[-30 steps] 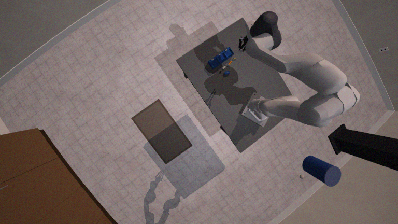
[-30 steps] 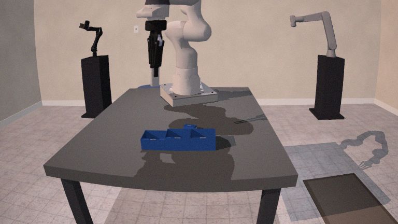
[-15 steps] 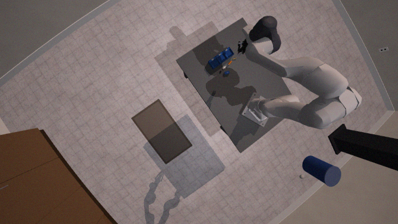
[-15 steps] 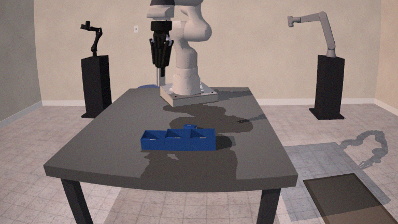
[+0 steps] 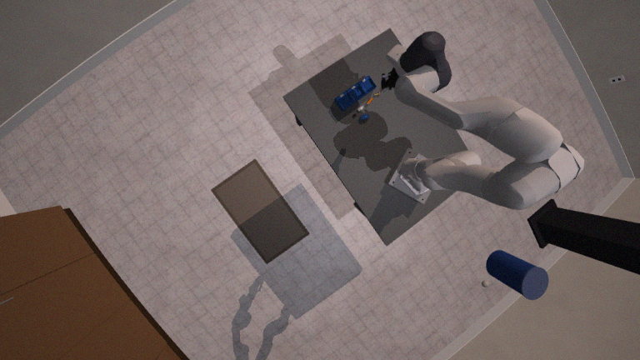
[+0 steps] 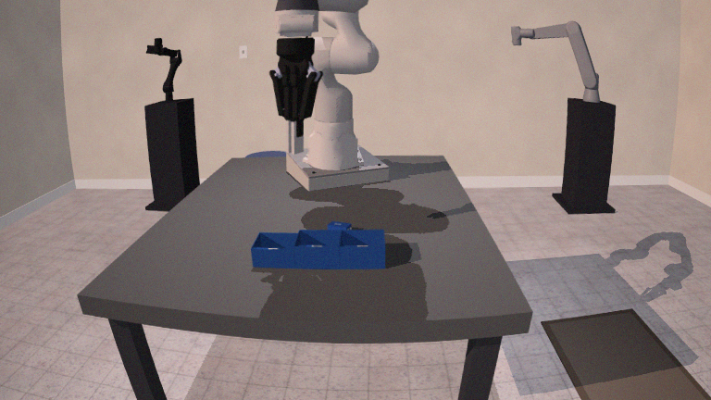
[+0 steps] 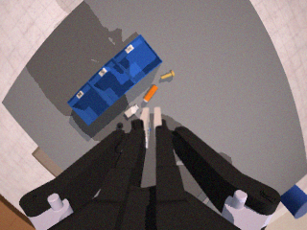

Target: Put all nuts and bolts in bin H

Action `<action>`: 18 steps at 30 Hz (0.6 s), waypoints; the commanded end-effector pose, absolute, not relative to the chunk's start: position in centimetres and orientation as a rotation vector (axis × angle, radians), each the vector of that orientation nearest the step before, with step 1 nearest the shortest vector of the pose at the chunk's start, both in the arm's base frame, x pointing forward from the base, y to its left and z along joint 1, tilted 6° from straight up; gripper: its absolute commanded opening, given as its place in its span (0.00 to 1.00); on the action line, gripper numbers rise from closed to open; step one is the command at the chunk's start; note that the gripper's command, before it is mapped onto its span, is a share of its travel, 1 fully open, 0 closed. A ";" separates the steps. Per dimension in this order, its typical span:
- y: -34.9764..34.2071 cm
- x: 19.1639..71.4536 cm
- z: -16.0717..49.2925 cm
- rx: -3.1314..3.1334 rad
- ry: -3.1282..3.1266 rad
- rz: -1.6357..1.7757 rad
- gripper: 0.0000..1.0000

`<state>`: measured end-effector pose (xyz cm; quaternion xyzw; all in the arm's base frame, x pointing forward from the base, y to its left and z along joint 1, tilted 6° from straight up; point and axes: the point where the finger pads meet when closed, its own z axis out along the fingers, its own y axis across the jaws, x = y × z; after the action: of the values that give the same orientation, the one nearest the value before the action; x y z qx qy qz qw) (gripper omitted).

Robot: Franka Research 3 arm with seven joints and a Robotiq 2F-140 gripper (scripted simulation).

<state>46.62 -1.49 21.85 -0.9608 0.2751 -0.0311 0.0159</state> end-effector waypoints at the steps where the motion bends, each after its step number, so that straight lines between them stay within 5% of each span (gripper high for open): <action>1: -0.8 46.2 21.8 -3.034 0.617 -0.111 0.05; 18: 0.4 45.2 21.5 -3.083 0.215 -0.134 0.05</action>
<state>45.09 0.40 21.41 -0.9892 0.1397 -0.0375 0.0217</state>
